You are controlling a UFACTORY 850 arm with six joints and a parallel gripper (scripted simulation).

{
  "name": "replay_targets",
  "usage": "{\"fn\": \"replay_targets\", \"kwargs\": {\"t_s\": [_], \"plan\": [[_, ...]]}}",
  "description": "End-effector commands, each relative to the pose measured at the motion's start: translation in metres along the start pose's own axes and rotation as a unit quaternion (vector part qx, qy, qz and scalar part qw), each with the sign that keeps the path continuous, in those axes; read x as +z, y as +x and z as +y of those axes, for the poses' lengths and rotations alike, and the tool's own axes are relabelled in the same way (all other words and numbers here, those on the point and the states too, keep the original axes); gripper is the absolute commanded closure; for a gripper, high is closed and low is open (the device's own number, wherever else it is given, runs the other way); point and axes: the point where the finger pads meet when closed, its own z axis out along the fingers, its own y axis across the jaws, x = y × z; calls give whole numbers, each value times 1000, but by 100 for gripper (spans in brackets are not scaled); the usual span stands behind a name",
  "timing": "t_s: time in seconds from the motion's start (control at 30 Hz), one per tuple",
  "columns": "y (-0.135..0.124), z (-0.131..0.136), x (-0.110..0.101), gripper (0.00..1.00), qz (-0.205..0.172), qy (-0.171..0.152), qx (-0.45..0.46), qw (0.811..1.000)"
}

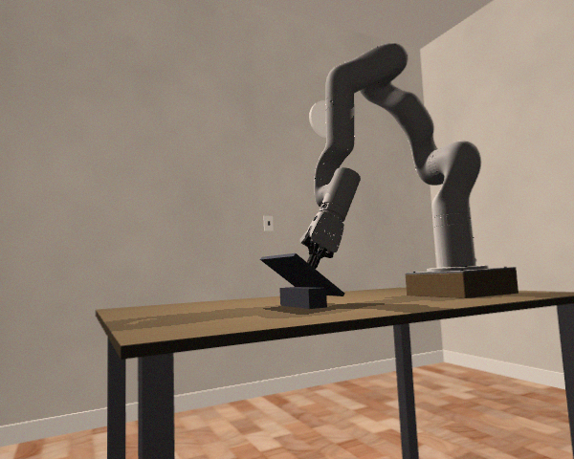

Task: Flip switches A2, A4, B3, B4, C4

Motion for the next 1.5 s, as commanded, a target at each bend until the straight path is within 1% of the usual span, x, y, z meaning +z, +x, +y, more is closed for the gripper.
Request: {"fn": "replay_targets", "kwargs": {"t_s": [0.0,0.33,0.57,0.63,0.8,1.47], "plan": [[0,-2,0,100,0,1,0,1000],[0,-2,0,100,0,1,0,1000],[0,-2,13,100,0,1,0,1000],[0,-2,13,100,0,1,0,1000],[0,-2,22,100,0,1,0,1000],[0,-2,27,100,0,1,0,1000]]}}
